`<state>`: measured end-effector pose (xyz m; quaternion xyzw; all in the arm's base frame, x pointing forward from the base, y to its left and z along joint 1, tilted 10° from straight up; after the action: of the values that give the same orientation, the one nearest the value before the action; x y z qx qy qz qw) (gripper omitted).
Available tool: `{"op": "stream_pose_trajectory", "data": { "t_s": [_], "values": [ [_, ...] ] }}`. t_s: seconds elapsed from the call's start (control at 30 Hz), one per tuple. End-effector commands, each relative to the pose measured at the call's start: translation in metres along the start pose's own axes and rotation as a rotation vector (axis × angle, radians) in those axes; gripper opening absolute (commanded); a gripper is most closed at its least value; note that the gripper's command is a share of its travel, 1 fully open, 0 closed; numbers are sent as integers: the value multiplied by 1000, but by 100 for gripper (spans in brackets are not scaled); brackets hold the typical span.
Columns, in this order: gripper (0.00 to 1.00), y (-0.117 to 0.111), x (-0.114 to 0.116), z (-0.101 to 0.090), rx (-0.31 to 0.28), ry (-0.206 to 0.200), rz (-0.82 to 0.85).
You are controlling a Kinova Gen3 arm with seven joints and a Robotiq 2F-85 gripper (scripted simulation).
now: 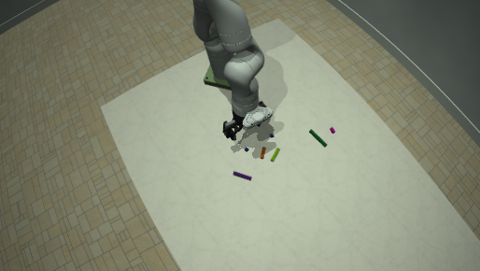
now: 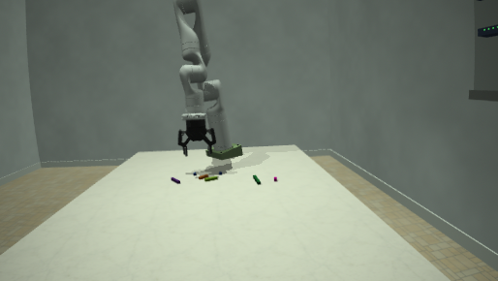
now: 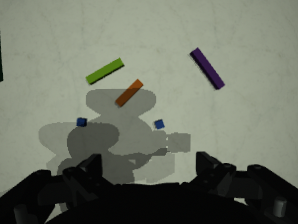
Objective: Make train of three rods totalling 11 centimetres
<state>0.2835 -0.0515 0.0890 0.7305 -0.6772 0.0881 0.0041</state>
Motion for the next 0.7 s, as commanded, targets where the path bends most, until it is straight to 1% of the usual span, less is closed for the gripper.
{"op": "stream_pose_trajectory", "data": {
  "t_s": [0.0,0.23,0.3,0.37,0.43,0.67],
  "values": [
    [100,0,0,0,1,0,0],
    [100,-1,0,0,1,0,-2],
    [100,-5,-6,0,0,1,-40],
    [100,-19,-23,2,-3,2,-147],
    [100,-35,-47,3,-6,4,-283],
    [100,-65,-121,2,-4,3,-623]
  ]
}}
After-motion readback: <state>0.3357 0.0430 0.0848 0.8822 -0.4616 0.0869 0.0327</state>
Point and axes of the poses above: the point where the finger pads meet when closed, its own z axis out along the fingers, its own x axis across the jaws, y = z × x, the point moved 1 cm from there along -z, back along the fingers, and after that the axes turned 2 degrees about z, right-handed, at the moved point
